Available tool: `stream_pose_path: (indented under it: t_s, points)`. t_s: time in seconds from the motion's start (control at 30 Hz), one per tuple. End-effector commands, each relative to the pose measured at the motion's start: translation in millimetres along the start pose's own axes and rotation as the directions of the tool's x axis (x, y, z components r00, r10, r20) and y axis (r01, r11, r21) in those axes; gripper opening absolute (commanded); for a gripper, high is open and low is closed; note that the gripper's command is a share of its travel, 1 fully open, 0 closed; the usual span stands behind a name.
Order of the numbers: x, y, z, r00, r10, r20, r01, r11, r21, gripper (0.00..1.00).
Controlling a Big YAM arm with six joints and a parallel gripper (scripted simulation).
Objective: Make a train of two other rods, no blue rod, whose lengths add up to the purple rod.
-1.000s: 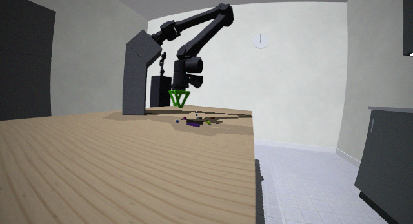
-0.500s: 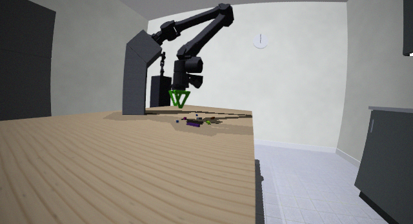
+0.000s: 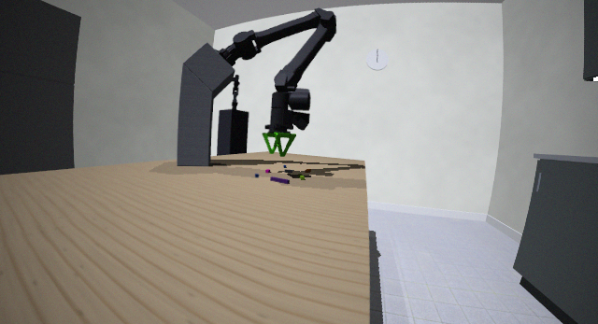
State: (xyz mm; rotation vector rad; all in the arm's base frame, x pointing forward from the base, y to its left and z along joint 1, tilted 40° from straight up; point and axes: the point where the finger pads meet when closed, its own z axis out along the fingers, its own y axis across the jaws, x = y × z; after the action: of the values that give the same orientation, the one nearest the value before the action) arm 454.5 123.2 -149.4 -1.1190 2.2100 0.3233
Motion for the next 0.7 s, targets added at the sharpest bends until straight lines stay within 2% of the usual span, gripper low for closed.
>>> stream_pose_path:
  t_s: [0.0,0.03,0.07,0.67]
  points:
    - [-21.7,7.9,-6.6,0.999,0.037,0.004,-0.037,0.999,-0.006,1.00]
    - [-21.8,7.8,-6.5,0.999,0.037,0.004,-0.037,0.999,-0.006,1.00]
    - [0.1,3.6,-4.1,0.997,0.075,-0.022,-0.076,0.997,-0.004,1.00]
    - [0.5,5.4,-5.1,0.997,0.071,-0.021,-0.072,0.997,-0.009,1.00]
